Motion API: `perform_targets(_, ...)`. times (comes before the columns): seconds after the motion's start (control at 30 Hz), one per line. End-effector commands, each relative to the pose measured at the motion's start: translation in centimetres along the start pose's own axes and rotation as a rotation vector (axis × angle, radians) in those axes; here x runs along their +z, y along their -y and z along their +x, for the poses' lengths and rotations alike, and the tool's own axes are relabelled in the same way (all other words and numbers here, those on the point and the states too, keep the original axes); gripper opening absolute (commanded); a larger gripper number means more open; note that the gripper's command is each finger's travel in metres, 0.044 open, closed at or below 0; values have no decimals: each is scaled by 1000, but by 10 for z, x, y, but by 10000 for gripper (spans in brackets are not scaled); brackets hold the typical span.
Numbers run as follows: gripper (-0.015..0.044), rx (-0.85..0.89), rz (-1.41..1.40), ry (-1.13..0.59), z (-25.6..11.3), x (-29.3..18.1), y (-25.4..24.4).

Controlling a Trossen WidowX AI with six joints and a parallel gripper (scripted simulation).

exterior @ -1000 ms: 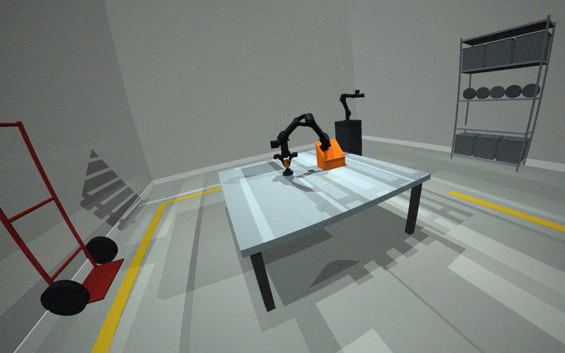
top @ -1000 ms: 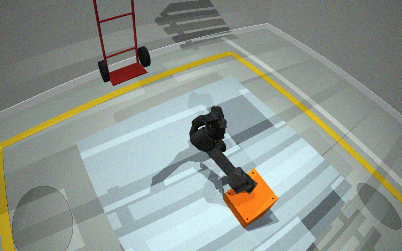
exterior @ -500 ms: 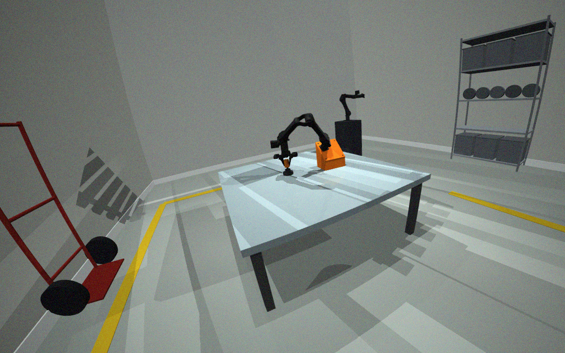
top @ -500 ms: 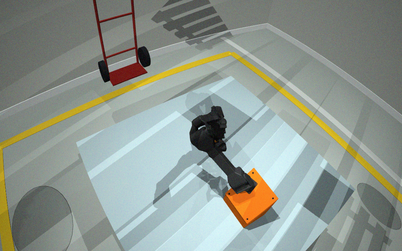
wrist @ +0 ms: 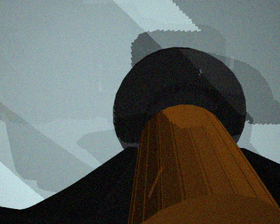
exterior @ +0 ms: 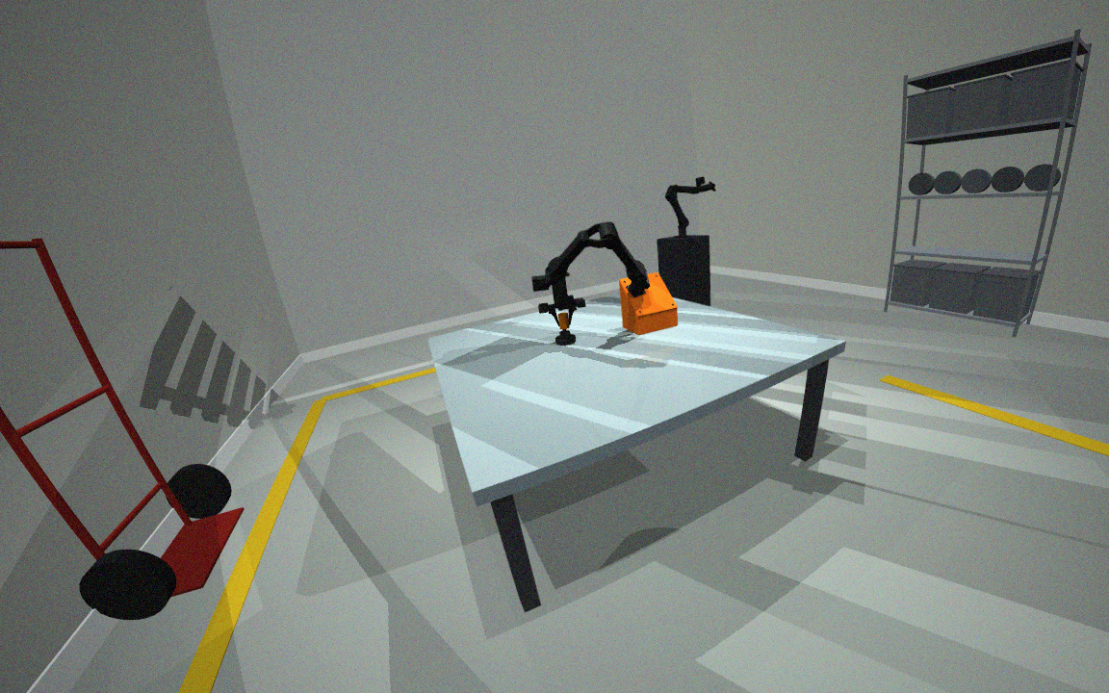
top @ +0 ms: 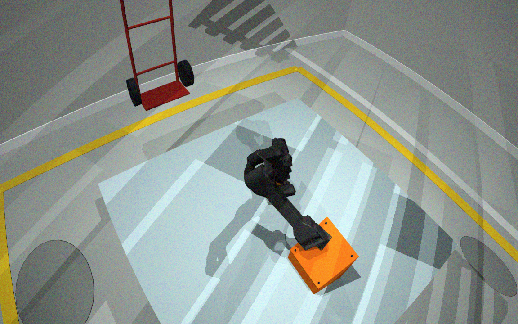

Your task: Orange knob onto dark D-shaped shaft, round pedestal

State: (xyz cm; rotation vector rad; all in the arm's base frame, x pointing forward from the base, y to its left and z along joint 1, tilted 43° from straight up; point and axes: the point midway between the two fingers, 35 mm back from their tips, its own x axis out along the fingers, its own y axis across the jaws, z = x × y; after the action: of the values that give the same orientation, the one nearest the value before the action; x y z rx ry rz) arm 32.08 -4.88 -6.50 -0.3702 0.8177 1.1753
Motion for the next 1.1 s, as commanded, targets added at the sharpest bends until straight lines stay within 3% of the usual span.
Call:
perform_targets(0.0,0,-3,-5,2,0,0,0)
perform_targets(0.37,0,-3,-15,2,-4,0,1)
perform_targets(0.6,0,-4,-215,1,-5,-1,4)
perform_targets(1.07,0,-4,-215,1,-4,0,8)
